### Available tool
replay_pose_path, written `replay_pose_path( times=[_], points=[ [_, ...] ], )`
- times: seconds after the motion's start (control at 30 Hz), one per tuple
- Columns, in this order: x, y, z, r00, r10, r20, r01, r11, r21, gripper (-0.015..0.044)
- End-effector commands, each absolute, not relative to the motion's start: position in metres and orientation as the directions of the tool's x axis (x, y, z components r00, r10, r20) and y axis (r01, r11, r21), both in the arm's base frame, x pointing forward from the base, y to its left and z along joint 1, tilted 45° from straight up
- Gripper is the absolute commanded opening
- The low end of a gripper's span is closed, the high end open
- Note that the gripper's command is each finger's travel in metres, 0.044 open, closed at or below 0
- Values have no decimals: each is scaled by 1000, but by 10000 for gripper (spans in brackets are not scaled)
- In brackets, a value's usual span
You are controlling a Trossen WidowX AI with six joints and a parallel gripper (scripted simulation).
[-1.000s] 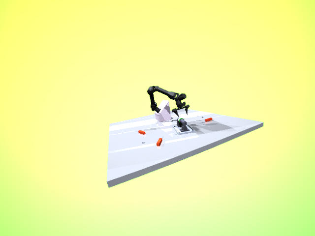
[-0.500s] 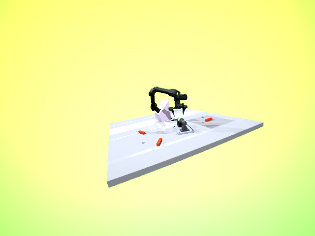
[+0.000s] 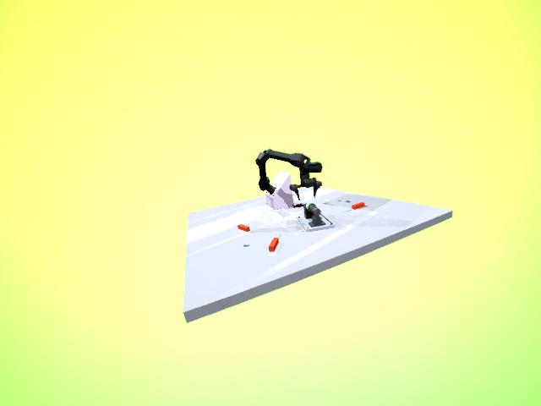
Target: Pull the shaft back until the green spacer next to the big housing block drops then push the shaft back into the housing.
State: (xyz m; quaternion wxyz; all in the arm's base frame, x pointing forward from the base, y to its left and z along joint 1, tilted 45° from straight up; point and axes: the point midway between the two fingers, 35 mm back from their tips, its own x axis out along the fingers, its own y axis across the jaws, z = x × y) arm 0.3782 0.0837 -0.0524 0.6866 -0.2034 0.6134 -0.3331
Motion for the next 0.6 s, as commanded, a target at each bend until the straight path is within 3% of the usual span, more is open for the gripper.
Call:
replay_pose_path(
  times=[0.0,0.57],
  points=[
    [378,84,-53,22,-705,-709,210,697,-686,440],
    [378,67,-70,22,-705,-709,210,696,-686,440]
  ],
)
